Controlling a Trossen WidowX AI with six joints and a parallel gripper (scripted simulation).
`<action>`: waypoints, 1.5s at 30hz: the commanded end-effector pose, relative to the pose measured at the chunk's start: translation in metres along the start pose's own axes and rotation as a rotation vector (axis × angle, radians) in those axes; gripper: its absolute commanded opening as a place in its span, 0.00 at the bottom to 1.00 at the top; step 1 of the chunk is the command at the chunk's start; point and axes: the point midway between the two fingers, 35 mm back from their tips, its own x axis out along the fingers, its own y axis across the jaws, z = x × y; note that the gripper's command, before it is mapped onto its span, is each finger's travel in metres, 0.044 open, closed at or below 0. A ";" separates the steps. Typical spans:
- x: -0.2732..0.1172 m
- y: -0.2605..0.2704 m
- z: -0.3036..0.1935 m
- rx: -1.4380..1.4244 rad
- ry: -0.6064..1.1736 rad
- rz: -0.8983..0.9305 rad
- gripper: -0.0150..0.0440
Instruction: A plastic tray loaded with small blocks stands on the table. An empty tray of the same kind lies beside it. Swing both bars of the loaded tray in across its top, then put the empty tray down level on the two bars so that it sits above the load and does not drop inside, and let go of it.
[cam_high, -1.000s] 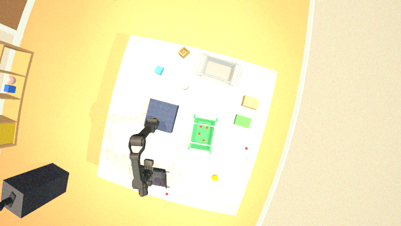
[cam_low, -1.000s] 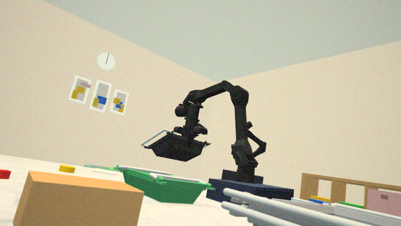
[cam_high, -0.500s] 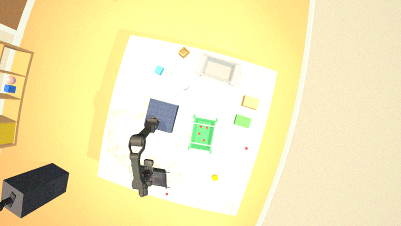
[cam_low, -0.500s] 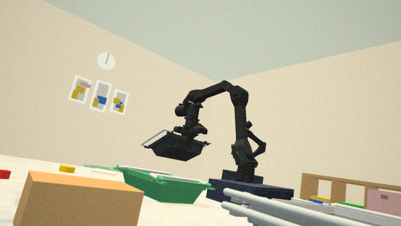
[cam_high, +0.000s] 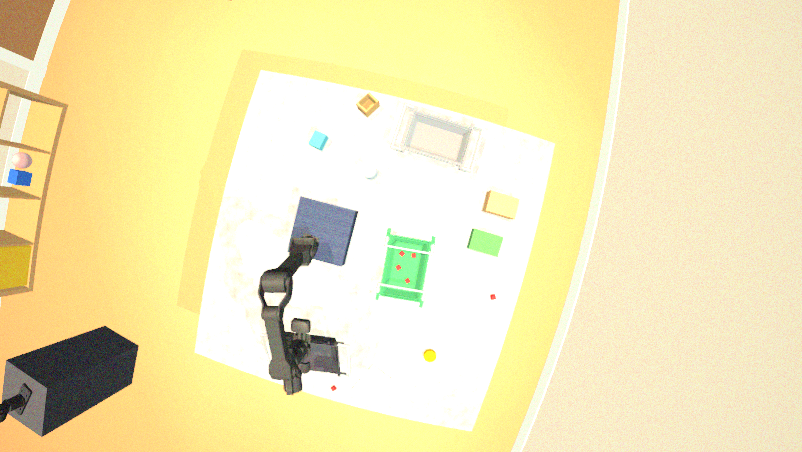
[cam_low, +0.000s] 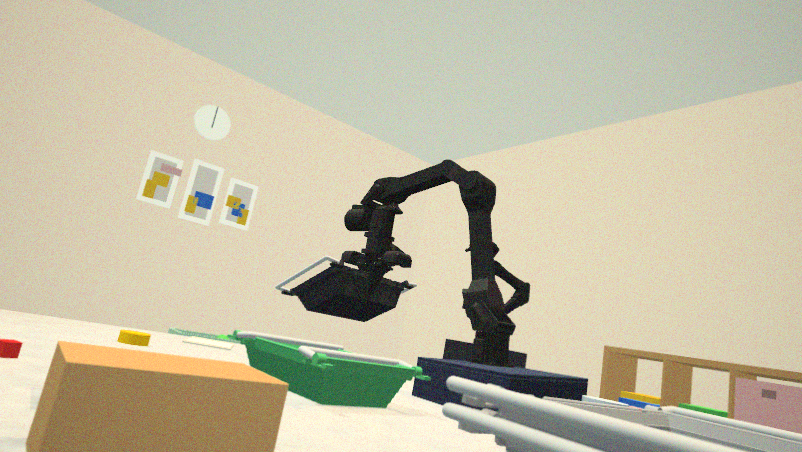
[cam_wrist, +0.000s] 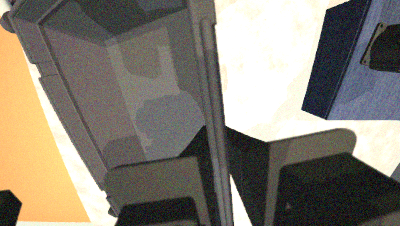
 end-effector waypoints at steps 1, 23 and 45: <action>-0.004 0.001 -0.016 -0.062 0.002 0.016 0.25; -0.002 -0.021 -0.096 -0.352 0.004 0.009 0.25; -0.001 -0.064 -0.168 -0.643 0.008 0.006 0.25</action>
